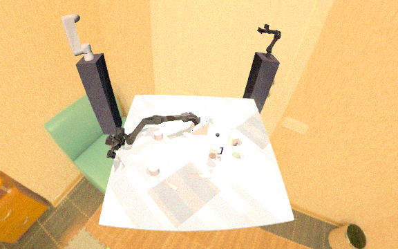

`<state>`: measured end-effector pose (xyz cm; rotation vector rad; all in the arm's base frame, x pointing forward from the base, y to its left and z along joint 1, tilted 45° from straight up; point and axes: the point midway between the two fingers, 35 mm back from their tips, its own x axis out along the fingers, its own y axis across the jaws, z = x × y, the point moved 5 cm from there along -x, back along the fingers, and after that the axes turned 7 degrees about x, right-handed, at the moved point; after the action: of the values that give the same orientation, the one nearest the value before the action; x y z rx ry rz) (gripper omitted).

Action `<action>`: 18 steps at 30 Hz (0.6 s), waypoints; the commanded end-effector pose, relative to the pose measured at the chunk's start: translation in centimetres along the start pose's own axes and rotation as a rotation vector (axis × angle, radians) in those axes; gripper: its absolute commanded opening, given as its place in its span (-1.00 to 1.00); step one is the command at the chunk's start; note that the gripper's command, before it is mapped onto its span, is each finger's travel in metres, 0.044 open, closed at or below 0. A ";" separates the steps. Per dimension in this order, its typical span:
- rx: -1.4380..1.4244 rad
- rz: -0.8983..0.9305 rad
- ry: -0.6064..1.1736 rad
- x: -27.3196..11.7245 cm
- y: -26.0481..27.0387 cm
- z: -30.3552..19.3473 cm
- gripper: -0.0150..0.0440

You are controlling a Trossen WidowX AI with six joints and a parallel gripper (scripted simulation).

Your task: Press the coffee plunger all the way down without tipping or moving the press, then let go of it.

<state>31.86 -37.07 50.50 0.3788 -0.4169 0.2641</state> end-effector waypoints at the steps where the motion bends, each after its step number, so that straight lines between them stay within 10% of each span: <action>1: 0.003 0.000 0.000 0.1 0.0 -0.1 0.95; 18: 0.337 -0.052 -0.010 13.3 6.0 -13.1 1.00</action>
<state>42.98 -28.55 47.66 0.6475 -0.3935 0.2891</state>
